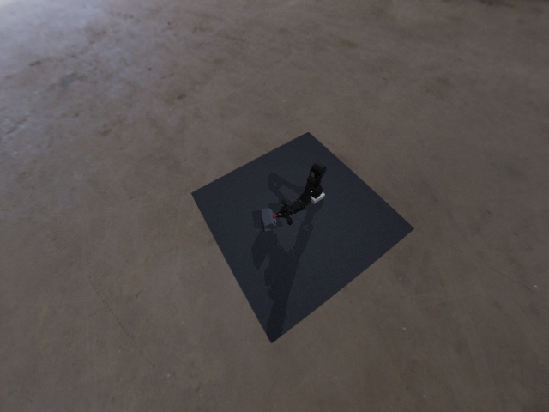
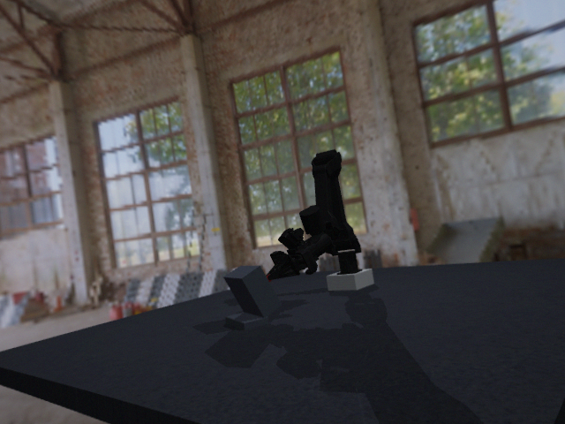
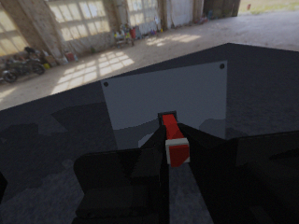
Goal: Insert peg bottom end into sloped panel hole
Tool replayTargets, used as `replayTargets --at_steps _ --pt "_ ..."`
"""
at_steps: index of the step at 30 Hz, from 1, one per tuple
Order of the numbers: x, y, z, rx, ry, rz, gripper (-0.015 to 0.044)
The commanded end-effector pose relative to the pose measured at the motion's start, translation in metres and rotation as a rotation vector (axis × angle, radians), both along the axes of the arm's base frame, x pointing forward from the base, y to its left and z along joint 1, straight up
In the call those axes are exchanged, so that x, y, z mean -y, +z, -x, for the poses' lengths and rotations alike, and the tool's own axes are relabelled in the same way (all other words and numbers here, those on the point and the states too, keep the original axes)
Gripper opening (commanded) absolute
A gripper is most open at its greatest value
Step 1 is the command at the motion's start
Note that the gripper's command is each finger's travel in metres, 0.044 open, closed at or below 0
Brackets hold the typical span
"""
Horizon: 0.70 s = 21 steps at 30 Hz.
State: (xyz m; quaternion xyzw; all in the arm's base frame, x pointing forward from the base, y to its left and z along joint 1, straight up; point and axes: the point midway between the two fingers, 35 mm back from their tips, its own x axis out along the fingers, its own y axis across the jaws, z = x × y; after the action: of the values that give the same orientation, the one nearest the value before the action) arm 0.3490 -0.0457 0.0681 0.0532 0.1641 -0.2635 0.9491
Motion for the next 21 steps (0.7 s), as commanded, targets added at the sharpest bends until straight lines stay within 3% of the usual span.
replayTargets --at_steps 1,21 --pt "0.0011 -0.0009 -0.0027 -0.001 0.003 0.001 0.0" --pt "0.0032 -0.002 -0.0059 0.0 -0.001 0.0 0.0"
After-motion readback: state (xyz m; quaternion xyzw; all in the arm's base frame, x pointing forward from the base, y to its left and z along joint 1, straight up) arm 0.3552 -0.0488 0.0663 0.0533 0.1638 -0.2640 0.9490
